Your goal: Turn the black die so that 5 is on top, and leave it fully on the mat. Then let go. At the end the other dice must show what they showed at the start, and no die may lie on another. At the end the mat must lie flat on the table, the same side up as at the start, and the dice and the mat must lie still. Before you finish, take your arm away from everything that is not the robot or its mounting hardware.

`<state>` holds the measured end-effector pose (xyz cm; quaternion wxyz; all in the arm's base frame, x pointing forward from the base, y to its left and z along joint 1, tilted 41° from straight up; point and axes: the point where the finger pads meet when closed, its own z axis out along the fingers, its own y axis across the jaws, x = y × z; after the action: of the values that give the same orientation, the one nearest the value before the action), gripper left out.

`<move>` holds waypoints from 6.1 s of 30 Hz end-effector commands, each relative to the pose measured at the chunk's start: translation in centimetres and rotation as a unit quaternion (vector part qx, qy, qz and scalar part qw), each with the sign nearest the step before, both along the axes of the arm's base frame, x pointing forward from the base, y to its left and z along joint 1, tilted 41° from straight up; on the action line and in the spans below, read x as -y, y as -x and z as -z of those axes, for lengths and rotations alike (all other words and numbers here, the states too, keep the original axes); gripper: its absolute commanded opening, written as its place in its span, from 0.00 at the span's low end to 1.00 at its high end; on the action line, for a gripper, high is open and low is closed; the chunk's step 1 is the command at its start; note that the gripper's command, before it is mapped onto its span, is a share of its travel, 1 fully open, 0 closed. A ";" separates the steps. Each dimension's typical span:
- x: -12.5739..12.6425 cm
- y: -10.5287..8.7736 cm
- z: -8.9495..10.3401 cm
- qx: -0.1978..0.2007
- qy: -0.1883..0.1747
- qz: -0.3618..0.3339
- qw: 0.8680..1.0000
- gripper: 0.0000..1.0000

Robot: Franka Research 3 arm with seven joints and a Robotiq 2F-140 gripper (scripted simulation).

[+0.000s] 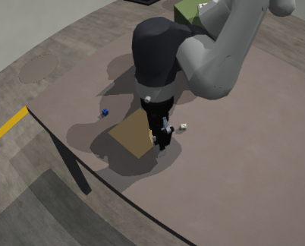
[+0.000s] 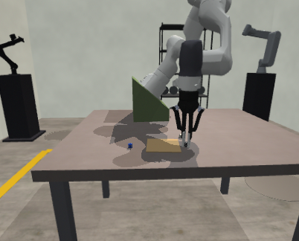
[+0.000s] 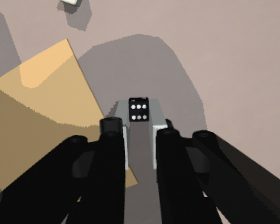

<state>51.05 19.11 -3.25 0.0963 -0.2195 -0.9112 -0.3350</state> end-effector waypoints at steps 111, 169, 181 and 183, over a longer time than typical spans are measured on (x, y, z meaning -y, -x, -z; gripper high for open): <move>13.1 0.7 -1.5 0.332 -0.013 -0.384 0.862 0.07; 13.1 3.2 1.1 0.674 -0.036 0.007 0.738 0.07; 10.9 3.3 3.6 0.674 -0.036 0.007 0.738 0.07; 10.4 3.4 4.2 0.674 -0.036 0.007 0.738 0.07</move>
<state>47.66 7.96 -7.13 -0.5036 0.0166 -0.7306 -0.4608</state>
